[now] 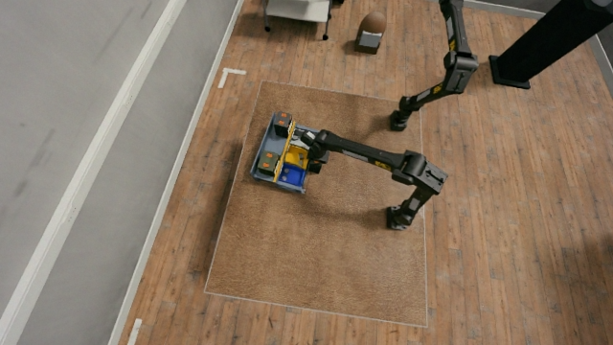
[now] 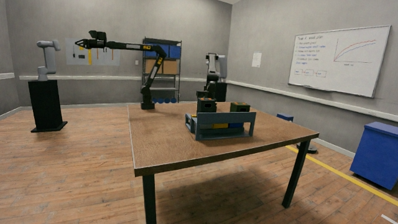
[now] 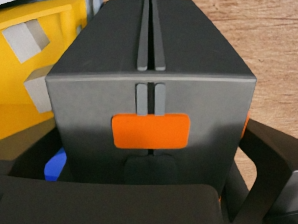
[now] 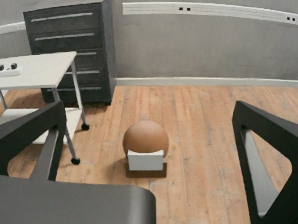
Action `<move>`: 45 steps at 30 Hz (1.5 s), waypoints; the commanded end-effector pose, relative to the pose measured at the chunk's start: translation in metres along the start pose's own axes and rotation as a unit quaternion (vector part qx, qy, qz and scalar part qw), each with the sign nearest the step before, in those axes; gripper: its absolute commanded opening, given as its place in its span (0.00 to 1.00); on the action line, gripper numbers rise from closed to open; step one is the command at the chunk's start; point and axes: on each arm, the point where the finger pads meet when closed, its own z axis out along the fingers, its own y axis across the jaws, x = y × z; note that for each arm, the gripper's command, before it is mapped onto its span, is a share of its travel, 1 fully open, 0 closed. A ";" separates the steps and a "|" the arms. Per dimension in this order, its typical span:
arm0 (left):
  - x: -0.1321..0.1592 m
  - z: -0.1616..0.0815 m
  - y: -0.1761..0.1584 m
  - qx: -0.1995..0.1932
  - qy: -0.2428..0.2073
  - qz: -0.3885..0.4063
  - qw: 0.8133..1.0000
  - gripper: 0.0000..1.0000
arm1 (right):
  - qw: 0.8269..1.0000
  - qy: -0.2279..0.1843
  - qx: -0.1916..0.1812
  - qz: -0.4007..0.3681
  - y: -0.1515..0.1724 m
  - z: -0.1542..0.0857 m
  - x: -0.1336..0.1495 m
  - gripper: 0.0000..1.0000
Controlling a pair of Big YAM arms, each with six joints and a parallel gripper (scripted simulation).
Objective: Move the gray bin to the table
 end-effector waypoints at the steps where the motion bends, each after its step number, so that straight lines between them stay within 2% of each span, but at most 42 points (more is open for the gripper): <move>1: -0.013 -0.035 0.018 -0.039 -0.014 0.009 0.999 0.00 | 1.000 -0.010 0.003 -0.009 -0.004 -0.004 -0.003 1.00; 14: -0.013 -0.036 0.018 -0.038 -0.013 0.009 0.999 0.00 | 1.000 -0.010 0.003 -0.009 -0.004 -0.004 -0.003 1.00; 15: -0.004 0.011 0.005 0.003 0.003 -0.002 1.000 1.00 | 1.000 -0.010 0.003 -0.009 -0.004 -0.004 -0.003 1.00; 45: -0.006 -0.001 0.011 -0.002 0.001 0.000 1.000 1.00 | 1.000 -0.010 0.003 -0.009 -0.004 -0.004 -0.003 1.00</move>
